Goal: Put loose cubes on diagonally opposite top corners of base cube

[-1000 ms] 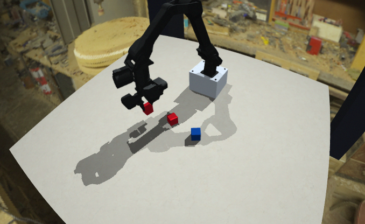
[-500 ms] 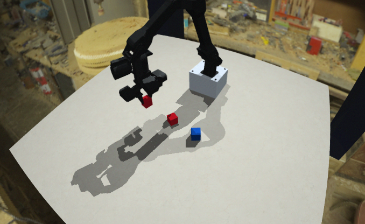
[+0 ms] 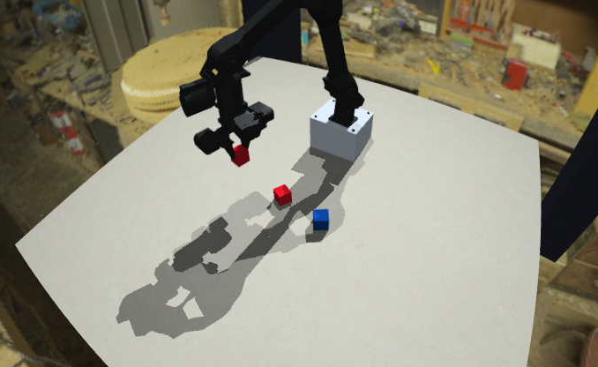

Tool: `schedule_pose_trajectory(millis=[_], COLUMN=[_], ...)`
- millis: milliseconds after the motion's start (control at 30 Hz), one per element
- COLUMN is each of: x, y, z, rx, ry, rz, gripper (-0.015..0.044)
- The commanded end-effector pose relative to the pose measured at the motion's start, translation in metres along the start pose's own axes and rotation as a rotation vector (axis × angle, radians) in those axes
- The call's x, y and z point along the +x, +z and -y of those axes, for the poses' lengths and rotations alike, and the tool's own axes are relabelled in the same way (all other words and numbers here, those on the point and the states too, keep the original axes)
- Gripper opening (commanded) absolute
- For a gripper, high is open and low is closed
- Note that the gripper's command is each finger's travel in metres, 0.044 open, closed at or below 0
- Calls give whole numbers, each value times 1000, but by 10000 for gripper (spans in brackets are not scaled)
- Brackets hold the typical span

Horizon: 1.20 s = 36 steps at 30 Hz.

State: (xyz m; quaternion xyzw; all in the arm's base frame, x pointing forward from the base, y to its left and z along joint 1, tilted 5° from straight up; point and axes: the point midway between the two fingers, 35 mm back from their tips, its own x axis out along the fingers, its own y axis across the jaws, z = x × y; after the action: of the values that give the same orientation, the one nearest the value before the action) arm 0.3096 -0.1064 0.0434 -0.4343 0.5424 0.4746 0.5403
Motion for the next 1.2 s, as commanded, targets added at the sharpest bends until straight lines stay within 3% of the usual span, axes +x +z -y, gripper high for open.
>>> schedule_pose_trajectory(millis=[0,1167], x=[0,24], y=[7,118], z=[-1,-20], rx=[-5,-54], ry=[3,1], rz=[-2,5], gripper=[105,105])
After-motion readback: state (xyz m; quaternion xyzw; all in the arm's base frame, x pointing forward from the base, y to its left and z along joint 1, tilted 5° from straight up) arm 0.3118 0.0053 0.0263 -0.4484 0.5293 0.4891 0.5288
